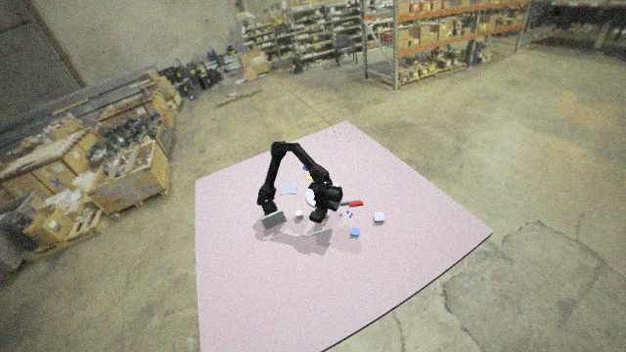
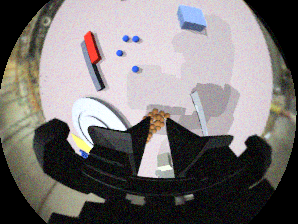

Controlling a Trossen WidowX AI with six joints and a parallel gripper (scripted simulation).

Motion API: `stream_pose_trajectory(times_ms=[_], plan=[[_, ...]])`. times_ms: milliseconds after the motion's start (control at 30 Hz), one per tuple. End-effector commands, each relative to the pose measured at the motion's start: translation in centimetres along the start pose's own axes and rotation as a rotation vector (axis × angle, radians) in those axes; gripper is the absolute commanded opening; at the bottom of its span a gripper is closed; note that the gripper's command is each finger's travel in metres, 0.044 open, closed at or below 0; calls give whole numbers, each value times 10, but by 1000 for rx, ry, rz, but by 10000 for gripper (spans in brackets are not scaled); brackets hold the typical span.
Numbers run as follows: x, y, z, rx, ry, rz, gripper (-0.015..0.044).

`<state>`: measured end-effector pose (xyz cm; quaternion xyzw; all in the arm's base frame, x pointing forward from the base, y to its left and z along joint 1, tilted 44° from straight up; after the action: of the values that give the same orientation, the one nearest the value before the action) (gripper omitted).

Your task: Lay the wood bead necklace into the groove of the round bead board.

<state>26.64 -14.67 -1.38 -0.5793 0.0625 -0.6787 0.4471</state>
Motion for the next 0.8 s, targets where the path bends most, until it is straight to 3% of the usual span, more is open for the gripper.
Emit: stream_pose_trajectory(times_ms=[0, 300, 767], plan=[[13, 1, 0, 3, -1, -6, 210], [17, 1, 0, 1, 0, -4, 440], [17, 1, 0, 1, 0, -4, 440]])
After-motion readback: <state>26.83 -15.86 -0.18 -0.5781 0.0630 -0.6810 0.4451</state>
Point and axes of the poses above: the point midway between the two fingers, 35 mm back from their tips, its own x axis back along the fingers, its own z axis across the jaws, y = z × x, the point moved 10 cm from there along x, back along the fingers, and after that the axes turned 15 degrees about -x, right-handed, at the moved point
